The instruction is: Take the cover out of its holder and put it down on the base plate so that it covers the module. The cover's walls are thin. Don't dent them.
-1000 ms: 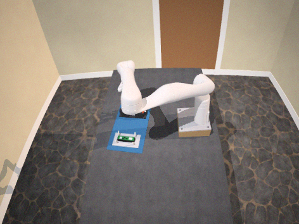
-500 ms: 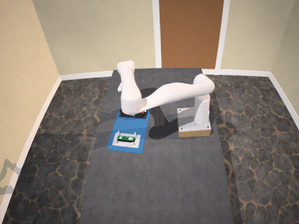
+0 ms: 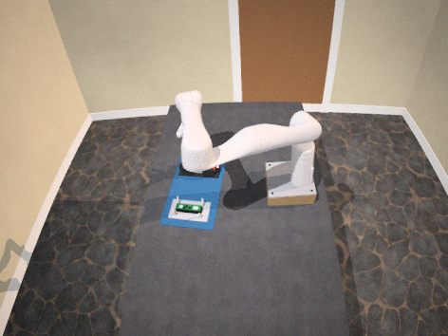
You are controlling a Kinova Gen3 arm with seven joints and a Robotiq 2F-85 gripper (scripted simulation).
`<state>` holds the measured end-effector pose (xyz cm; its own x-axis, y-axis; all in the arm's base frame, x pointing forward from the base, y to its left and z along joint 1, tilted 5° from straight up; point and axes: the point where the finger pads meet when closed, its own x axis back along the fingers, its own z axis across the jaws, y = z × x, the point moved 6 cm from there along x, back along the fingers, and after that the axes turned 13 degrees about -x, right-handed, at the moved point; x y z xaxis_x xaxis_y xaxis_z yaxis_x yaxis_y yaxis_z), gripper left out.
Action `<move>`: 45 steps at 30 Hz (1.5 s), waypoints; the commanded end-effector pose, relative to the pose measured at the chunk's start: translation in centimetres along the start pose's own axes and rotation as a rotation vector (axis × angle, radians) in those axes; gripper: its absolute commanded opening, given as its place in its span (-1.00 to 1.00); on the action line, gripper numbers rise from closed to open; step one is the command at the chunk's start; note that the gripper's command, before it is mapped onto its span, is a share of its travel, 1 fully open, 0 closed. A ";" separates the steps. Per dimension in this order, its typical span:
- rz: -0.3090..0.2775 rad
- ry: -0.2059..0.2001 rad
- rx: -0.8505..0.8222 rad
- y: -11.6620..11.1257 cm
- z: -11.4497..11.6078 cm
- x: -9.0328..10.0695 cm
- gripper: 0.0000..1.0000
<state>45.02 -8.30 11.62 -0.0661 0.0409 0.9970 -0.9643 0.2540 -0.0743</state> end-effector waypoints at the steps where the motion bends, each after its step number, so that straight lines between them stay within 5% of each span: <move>1: 0.002 0.000 0.000 0.0 0.0 0.1 -1.00; 10: 0.002 0.000 0.000 0.0 0.0 0.1 -1.00; 11: 0.002 0.000 0.000 0.0 0.0 0.1 1.00; 45: 0.002 -0.001 0.000 0.0 0.0 -0.4 1.00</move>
<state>45.03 -8.29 11.59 -0.0663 0.0407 0.9970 -0.9643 0.2540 -0.0745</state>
